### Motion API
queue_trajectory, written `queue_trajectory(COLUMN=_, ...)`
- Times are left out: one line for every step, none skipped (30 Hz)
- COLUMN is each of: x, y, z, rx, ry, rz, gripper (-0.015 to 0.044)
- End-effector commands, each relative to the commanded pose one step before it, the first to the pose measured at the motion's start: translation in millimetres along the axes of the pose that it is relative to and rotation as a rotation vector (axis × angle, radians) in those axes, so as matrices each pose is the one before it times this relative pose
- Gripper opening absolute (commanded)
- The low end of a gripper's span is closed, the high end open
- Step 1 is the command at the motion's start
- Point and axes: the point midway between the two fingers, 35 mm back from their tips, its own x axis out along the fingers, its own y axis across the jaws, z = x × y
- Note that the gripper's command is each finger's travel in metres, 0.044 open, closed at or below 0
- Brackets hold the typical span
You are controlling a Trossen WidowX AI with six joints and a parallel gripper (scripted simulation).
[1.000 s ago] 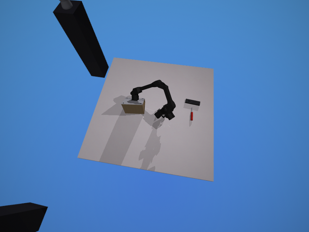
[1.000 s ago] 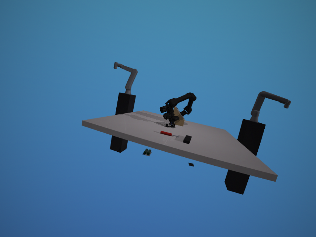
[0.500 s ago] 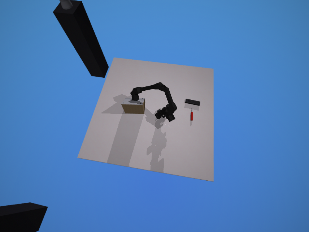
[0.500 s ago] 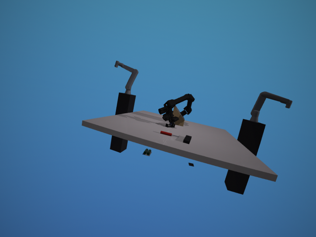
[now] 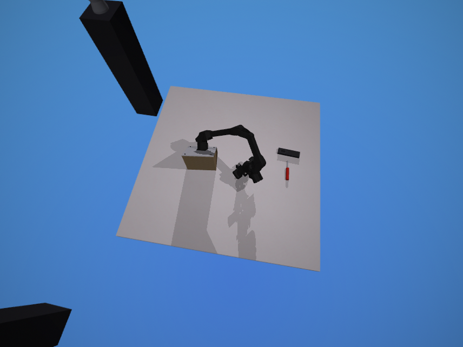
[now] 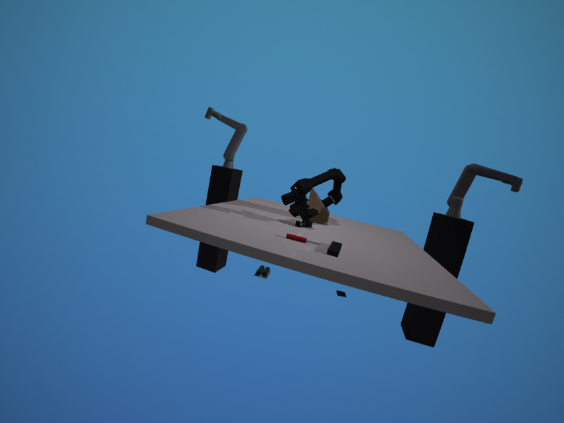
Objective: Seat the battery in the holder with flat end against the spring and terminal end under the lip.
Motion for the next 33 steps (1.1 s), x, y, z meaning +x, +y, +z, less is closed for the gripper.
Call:
queue_trajectory(x=-1.02, y=-0.04, z=2.87, rx=-0.0058, ry=-0.0012, rz=-0.00344, gripper=0.0077)
queue_trajectory(x=-0.21, y=0.0, z=0.54, rx=0.0, ry=-0.00004, rz=-0.00001, gripper=0.0077)
queue_trajectory(x=-0.21, y=0.0, z=0.54, rx=0.0, ry=-0.00004, rz=-0.00001, gripper=0.0077)
queue_trajectory(x=-0.21, y=0.0, z=0.54, rx=0.0, ry=-0.00004, rz=-0.00001, gripper=0.0077)
queue_trajectory(x=-0.22, y=0.0, z=0.51, rx=0.0, ry=0.00002, rz=-0.00001, gripper=0.0077)
queue_trajectory(x=-0.22, y=0.0, z=0.51, rx=0.0, ry=0.00002, rz=-0.00001, gripper=0.0077)
queue_trajectory(x=-0.22, y=0.0, z=0.51, rx=0.0, ry=0.00002, rz=-0.00001, gripper=0.0077)
queue_trajectory(x=-0.23, y=0.0, z=0.49, rx=0.0, ry=0.00006, rz=-0.00001, gripper=0.0077)
queue_trajectory(x=-0.22, y=0.0, z=0.48, rx=0.0, ry=0.00006, rz=-0.00001, gripper=0.0077)
queue_trajectory(x=-0.22, y=0.0, z=0.48, rx=0.0, ry=0.00006, rz=-0.00001, gripper=0.0077)
queue_trajectory(x=-0.22, y=0.0, z=0.46, rx=0.0, ry=0.00014, rz=-0.00003, gripper=0.0077)
queue_trajectory(x=-0.22, y=0.0, z=0.46, rx=0.0, ry=0.00014, rz=-0.00003, gripper=0.0077)
queue_trajectory(x=-0.22, y=0.0, z=0.46, rx=0.0, ry=0.00014, rz=-0.00003, gripper=0.0077)
queue_trajectory(x=-0.22, y=0.0, z=0.43, rx=0.0, ry=0.00013, rz=-0.00005, gripper=0.0077)
queue_trajectory(x=-0.22, y=0.0, z=0.43, rx=0.0, ry=0.00013, rz=-0.00005, gripper=0.0077)
queue_trajectory(x=-0.22, y=0.0, z=0.43, rx=0.0, ry=0.00013, rz=-0.00005, gripper=0.0077)
queue_trajectory(x=-0.22, y=0.0, z=0.42, rx=0.0, ry=0.00007, rz=-0.00013, gripper=0.0077)
queue_trajectory(x=-0.22, y=0.0, z=0.42, rx=0.0, ry=0.00007, rz=-0.00013, gripper=0.0077)
queue_trajectory(x=-0.22, y=0.0, z=0.42, rx=0.0, ry=0.00007, rz=-0.00013, gripper=0.0077)
queue_trajectory(x=-0.23, y=0.0, z=0.44, rx=0.0001, ry=0.00009, rz=-0.00009, gripper=0.0077)
queue_trajectory(x=-0.24, y=0.0, z=0.44, rx=0.0001, ry=0.00009, rz=-0.00009, gripper=0.0077)
queue_trajectory(x=-0.23, y=0.0, z=0.44, rx=0.0001, ry=0.00009, rz=-0.00009, gripper=0.0077)
queue_trajectory(x=-0.23, y=0.0, z=0.42, rx=0.0001, ry=0.00001, rz=-0.00018, gripper=0.0077)
queue_trajectory(x=-0.23, y=0.0, z=0.42, rx=0.0001, ry=0.00001, rz=-0.00018, gripper=0.0077)
queue_trajectory(x=-0.23, y=0.0, z=0.42, rx=0.0001, ry=0.00001, rz=-0.00018, gripper=0.0077)
queue_trajectory(x=-0.24, y=0.0, z=0.44, rx=0.0001, ry=-0.00004, rz=-0.00026, gripper=0.0077)
queue_trajectory(x=-0.25, y=0.0, z=0.44, rx=0.0001, ry=-0.00004, rz=-0.00026, gripper=0.0077)
queue_trajectory(x=-0.24, y=0.0, z=0.44, rx=0.0001, ry=-0.00004, rz=-0.00026, gripper=0.0077)
queue_trajectory(x=-0.25, y=0.01, z=0.45, rx=0.0, ry=-0.00009, rz=-0.00044, gripper=0.0077)
queue_trajectory(x=-0.25, y=0.01, z=0.45, rx=0.0, ry=-0.00009, rz=-0.00044, gripper=0.0077)
queue_trajectory(x=-0.25, y=0.01, z=0.45, rx=0.0, ry=-0.00009, rz=-0.00044, gripper=0.0077)
queue_trajectory(x=0.0, y=0.0, z=0.0, rx=0.0, ry=0.0, rz=0.0, gripper=0.0077)
queue_trajectory(x=0.03, y=0.0, z=0.02, rx=0.0001, ry=-0.00065, rz=-0.00018, gripper=0.0077)
